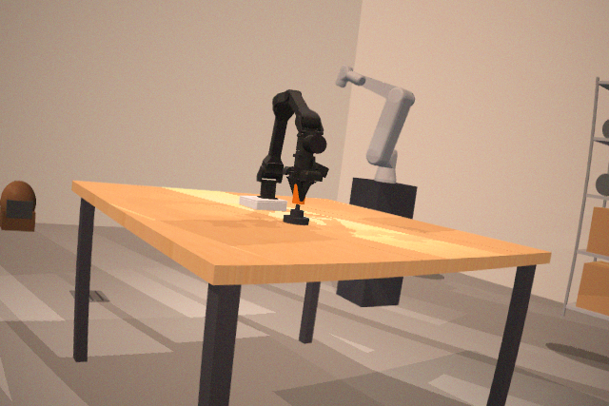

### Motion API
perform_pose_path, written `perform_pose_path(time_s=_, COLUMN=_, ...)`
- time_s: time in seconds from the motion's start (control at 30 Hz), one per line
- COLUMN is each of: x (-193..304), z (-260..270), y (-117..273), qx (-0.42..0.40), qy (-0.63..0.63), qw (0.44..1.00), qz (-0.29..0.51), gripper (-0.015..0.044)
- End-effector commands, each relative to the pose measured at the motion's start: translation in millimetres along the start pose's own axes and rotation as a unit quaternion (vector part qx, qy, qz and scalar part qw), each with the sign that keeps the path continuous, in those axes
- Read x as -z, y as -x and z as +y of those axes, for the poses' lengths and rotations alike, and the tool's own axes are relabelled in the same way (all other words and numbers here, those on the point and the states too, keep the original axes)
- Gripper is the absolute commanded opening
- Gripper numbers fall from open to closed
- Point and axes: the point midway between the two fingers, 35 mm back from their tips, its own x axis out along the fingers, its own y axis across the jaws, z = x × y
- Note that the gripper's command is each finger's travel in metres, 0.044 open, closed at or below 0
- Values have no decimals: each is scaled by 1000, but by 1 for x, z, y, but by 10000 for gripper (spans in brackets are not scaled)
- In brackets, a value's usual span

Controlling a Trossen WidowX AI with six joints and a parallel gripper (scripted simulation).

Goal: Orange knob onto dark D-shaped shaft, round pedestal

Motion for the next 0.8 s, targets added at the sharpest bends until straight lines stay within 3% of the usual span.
perform_pose_path(time_s=0.0, x=1, z=1, y=-1, qx=0, qy=40, qw=999, qz=2, gripper=0)
perform_pose_path(time_s=0.77, x=1, z=1, y=-3, qx=0, qy=40, qw=999, qz=2, gripper=0)
